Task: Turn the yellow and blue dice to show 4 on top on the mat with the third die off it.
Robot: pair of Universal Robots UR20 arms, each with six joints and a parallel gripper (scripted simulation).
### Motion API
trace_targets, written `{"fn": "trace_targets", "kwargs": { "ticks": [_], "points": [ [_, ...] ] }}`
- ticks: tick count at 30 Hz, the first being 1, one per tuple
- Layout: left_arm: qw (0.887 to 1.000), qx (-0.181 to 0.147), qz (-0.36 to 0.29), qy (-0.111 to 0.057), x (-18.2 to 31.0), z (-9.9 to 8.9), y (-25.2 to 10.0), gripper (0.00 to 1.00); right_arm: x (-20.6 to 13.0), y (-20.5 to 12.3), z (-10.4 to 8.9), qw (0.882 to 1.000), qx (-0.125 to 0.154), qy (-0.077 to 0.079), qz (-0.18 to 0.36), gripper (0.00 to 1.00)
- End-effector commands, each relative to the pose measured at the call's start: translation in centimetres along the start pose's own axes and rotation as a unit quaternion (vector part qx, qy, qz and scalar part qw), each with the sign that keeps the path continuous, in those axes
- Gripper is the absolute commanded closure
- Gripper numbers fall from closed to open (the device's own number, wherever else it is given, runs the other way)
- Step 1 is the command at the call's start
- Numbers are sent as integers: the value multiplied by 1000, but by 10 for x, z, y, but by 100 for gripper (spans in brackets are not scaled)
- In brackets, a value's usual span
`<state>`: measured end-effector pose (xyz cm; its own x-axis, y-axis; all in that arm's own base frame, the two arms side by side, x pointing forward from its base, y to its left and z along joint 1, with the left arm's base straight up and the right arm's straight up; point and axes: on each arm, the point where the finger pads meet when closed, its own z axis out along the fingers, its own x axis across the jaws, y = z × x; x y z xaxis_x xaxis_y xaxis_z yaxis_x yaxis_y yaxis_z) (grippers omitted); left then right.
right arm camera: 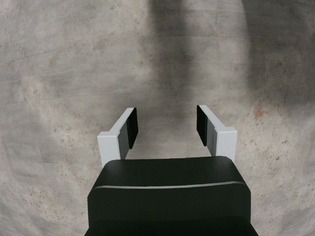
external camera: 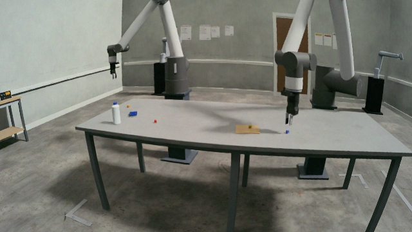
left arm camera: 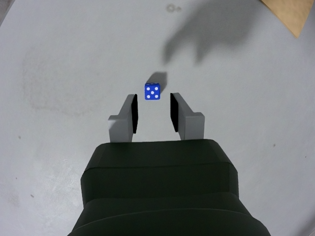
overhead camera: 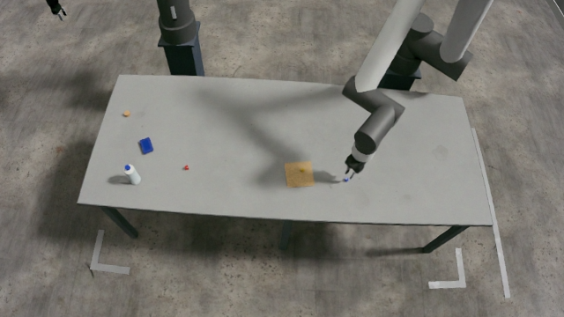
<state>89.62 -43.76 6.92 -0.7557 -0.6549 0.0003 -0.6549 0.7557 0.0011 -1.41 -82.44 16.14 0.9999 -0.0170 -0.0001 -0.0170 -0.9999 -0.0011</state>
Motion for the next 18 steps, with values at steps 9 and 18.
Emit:
{"fn": "trace_targets", "kwargs": {
  "ticks": [9,18],
  "points": [
    [1000,1,0,0,0,17,-1,36,0,0,-1,1000,0,0,0,0],
    [1000,1,0,0,-1,24,-1,36,0,0,-1,1000,0,0,0,0]
  ]
}}
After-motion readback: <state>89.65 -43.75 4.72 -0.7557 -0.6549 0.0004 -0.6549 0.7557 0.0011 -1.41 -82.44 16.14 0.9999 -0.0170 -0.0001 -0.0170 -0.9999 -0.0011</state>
